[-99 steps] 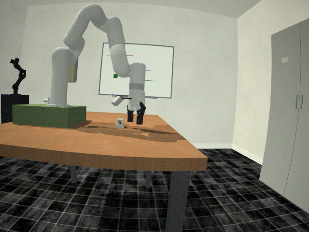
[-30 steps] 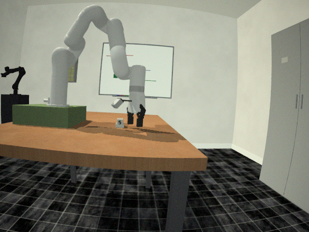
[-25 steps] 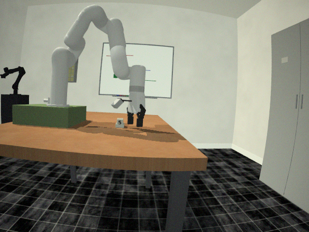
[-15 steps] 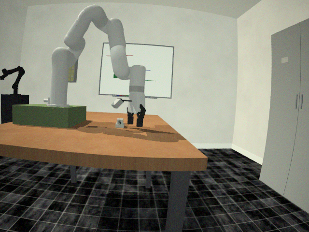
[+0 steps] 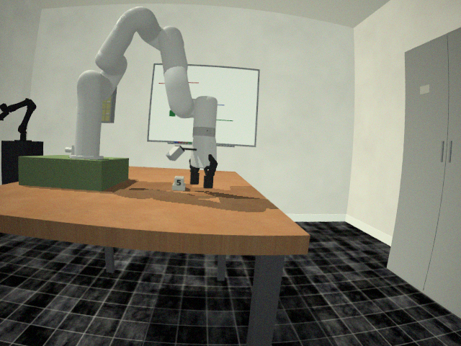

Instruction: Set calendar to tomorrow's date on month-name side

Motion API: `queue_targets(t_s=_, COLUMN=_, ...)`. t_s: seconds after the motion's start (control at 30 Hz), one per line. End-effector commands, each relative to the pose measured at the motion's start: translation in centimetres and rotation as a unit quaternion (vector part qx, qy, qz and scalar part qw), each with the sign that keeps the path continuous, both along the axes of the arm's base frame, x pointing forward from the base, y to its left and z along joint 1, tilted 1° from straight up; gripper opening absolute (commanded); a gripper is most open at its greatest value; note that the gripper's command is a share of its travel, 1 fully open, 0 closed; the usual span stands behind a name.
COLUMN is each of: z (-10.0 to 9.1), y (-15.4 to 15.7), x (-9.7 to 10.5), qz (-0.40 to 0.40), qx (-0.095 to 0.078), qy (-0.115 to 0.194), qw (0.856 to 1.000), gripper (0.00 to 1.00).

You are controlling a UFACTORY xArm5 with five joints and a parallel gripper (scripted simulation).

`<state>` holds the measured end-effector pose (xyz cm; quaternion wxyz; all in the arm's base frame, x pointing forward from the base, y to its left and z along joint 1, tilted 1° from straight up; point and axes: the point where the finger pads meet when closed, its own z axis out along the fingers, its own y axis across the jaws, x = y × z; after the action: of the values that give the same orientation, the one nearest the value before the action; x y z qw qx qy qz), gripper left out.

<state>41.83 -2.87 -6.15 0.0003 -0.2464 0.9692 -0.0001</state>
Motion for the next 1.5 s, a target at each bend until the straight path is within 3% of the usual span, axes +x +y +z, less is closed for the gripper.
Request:
queue_targets(t_s=0.0, z=0.7, y=0.0, x=0.1, qz=0.000, qx=0.000, qy=-0.002, qw=1.000, gripper=1.00)
queue_targets(t_s=0.43, z=5.6, y=-0.1, x=0.1, qz=0.000, qx=0.000, qy=-0.002, qw=1.000, gripper=1.00)
queue_targets(t_s=1.13, z=5.8, y=-0.1, x=0.1, qz=-0.005, qx=0.000, qy=-0.002, qw=1.000, gripper=1.00)
queue_targets(t_s=1.47, z=6.3, y=0.6, x=-0.8, qz=-0.135, qx=0.000, qy=-0.002, qw=0.991, gripper=1.00)
